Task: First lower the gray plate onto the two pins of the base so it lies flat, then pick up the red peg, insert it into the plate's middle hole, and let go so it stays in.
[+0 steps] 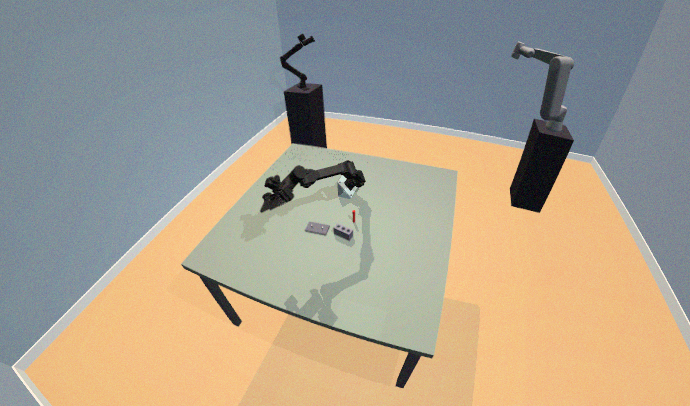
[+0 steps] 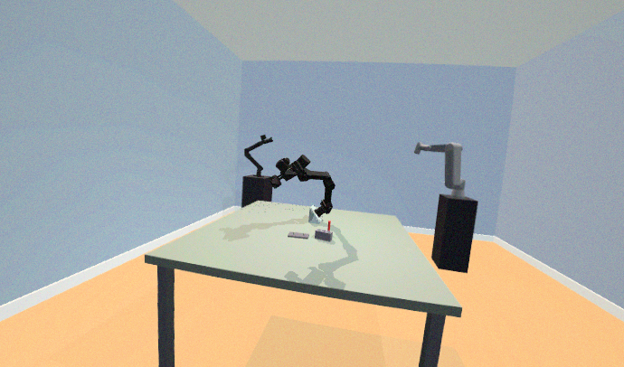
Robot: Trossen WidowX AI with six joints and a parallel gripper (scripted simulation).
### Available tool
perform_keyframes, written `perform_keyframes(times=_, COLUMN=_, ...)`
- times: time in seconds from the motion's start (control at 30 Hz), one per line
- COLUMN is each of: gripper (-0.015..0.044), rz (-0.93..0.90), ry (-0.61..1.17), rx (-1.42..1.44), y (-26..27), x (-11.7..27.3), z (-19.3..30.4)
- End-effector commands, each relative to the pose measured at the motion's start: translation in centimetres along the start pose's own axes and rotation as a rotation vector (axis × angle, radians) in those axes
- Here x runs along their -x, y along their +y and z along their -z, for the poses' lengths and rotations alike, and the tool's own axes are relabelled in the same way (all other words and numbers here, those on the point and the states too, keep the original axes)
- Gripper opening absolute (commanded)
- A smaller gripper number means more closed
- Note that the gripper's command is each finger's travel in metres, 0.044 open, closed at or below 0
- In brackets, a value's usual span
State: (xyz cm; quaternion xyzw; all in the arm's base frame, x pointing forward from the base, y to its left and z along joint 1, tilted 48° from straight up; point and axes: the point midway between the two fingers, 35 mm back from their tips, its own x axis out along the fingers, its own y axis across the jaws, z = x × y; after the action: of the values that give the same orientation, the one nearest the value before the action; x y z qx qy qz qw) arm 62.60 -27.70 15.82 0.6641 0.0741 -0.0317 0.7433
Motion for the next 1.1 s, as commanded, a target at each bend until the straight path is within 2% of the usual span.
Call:
perform_keyframes(times=0.0, gripper=0.0426, rz=0.0, ry=0.0, rx=0.0, y=0.0, x=0.0, z=0.0)
perform_keyframes(times=0.17, gripper=0.044, rz=0.128, ry=0.102, rx=0.243, y=-1.8, x=0.8, z=2.6)
perform_keyframes(times=0.43, gripper=0.044, rz=0.26, ry=0.47, rx=0.771, y=-4.7, x=5.0, z=9.5)
perform_keyframes(times=0.77, gripper=0.044, rz=0.196, ry=0.766, rx=1.076, y=-5.6, x=9.4, z=14.4)
perform_keyframes(times=1.07, gripper=0.044, rz=0.047, ry=1.009, rx=1.281, y=-5.6, x=13.7, z=18.5)
